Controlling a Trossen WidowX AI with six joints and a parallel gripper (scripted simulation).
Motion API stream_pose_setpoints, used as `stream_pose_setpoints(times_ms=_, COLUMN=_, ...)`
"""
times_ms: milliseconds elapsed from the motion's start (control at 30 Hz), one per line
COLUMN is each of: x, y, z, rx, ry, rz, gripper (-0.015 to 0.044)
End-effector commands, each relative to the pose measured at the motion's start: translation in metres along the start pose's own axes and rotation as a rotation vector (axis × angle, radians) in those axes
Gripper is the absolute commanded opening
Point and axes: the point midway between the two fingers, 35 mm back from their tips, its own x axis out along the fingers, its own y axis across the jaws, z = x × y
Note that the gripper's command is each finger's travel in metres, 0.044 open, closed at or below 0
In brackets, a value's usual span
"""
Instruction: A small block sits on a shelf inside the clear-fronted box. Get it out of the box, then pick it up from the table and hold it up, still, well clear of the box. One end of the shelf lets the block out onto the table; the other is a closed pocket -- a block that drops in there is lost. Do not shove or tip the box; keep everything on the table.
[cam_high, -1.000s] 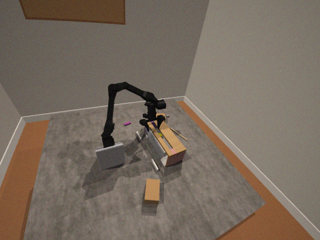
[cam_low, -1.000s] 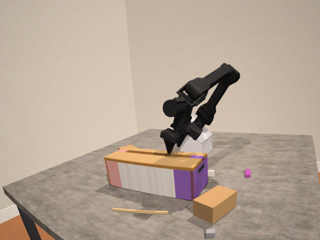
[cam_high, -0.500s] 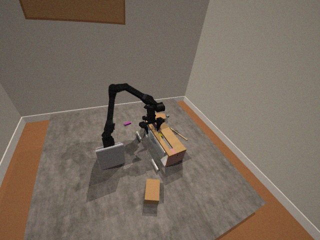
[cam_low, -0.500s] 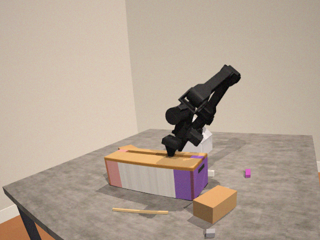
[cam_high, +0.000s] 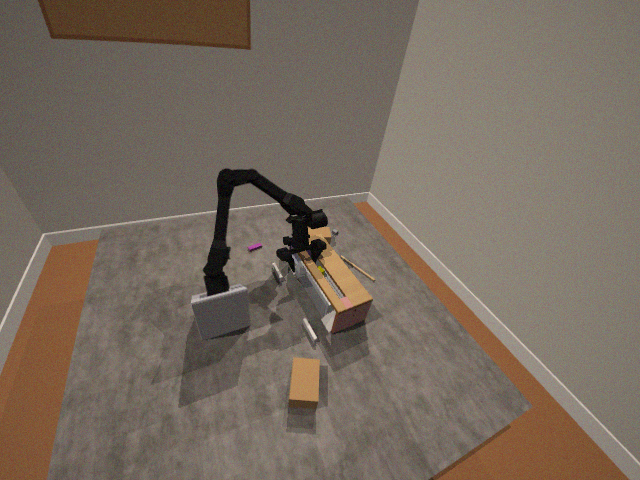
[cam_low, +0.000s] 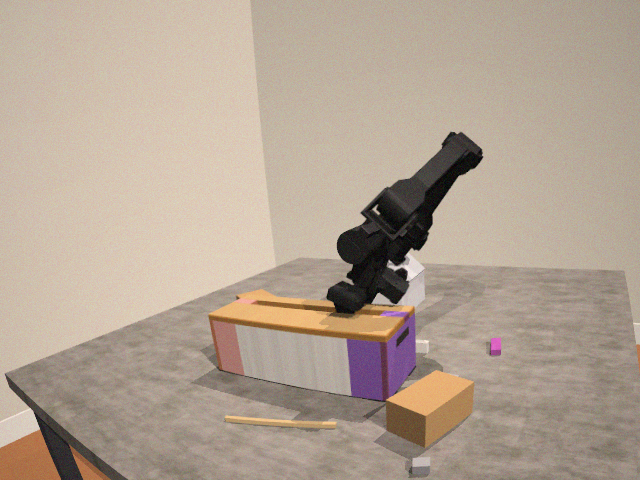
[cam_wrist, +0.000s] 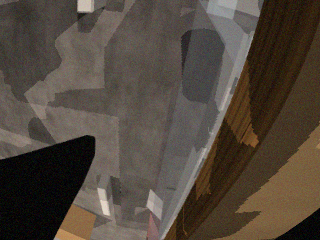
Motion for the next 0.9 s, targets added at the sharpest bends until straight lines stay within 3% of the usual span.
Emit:
stream_pose_setpoints(times_ms=0, x=0.000, y=0.000, z=0.000, rx=0.000, ry=0.000, rz=0.000, gripper=0.0400)
stream_pose_setpoints(times_ms=867, x=0.024, y=0.001, z=-0.064, rx=0.000, ry=0.004, rz=0.001, gripper=0.0400)
